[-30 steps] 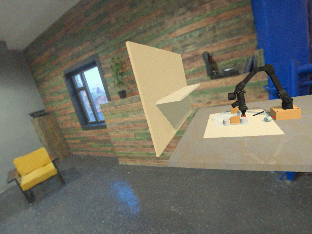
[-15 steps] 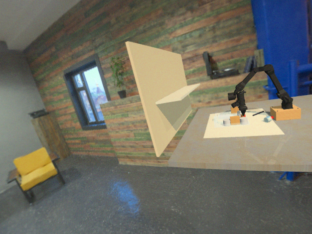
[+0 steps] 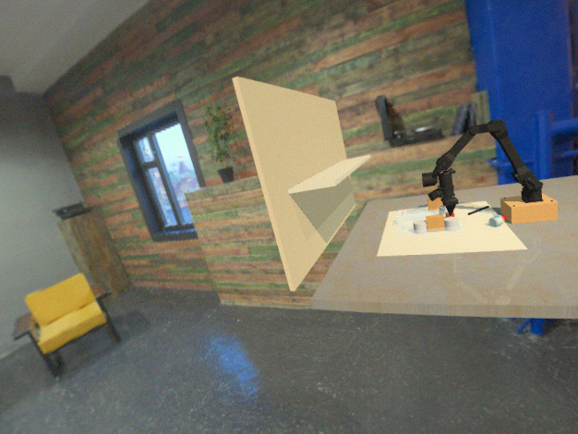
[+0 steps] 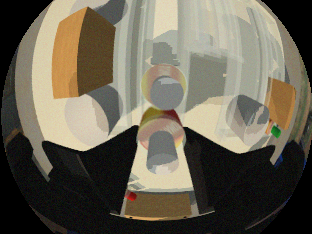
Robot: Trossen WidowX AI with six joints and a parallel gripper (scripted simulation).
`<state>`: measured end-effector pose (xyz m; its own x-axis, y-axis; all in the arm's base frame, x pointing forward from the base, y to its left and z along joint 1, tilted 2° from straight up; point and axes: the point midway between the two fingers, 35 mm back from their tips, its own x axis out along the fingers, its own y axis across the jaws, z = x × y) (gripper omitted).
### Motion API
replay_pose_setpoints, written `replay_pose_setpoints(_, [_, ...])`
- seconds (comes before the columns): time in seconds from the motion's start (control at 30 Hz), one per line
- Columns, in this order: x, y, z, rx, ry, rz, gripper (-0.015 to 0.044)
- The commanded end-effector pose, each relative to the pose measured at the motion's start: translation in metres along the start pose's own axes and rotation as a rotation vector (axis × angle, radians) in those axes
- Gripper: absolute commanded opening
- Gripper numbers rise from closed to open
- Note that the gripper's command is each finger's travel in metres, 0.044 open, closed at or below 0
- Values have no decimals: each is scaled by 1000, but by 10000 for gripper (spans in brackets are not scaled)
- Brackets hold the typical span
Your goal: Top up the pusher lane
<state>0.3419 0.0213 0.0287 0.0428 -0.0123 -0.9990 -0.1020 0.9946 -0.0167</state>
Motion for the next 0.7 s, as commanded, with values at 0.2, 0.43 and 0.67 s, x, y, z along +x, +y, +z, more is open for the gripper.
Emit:
replay_pose_setpoints(0.2, [1, -1, 6, 4, -24, -4, 0])
replay_pose_setpoints(0.43, [3, -1, 5, 4, -24, -4, 0])
replay_pose_setpoints(0.67, [5, -1, 5, 4, -24, -4, 0])
